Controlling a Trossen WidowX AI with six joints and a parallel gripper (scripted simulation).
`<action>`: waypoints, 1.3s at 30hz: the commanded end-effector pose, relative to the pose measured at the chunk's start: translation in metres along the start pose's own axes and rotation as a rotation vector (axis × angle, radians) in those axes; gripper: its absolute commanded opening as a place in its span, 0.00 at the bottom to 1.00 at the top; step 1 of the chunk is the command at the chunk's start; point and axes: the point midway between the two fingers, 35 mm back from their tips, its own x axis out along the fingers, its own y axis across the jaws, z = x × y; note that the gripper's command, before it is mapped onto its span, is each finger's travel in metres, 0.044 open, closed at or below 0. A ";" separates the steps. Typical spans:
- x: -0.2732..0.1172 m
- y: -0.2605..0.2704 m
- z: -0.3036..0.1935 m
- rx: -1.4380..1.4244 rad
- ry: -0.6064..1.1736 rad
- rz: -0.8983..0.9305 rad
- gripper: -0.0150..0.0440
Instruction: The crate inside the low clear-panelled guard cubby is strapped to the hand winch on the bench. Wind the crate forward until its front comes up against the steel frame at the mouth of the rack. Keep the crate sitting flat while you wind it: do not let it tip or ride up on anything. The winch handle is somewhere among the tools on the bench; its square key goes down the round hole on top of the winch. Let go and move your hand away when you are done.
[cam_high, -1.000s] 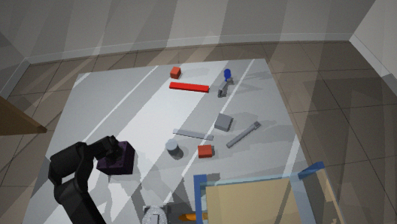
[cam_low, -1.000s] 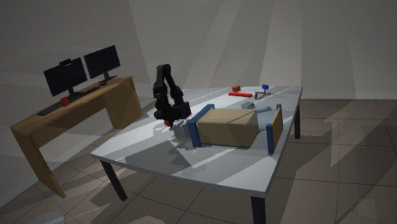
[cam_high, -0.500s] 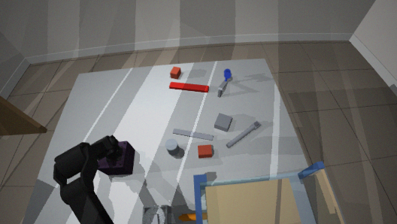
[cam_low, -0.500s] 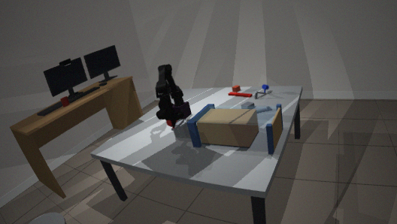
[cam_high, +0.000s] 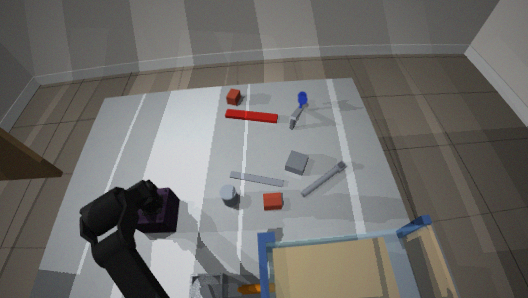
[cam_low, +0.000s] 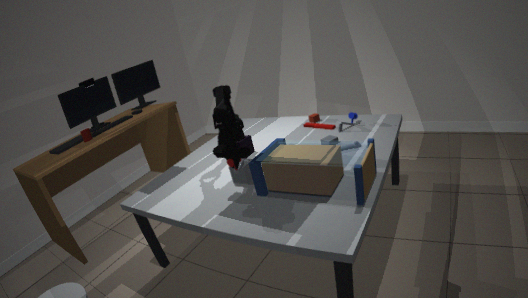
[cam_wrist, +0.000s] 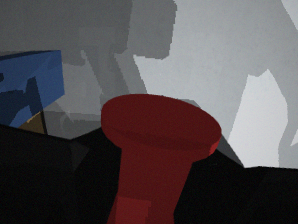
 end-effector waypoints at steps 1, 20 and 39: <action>-0.001 0.019 -0.019 -0.032 0.031 0.023 0.25; -0.003 0.037 -0.043 -0.032 0.034 0.025 0.25; -0.003 0.047 -0.071 -0.032 0.036 0.026 0.25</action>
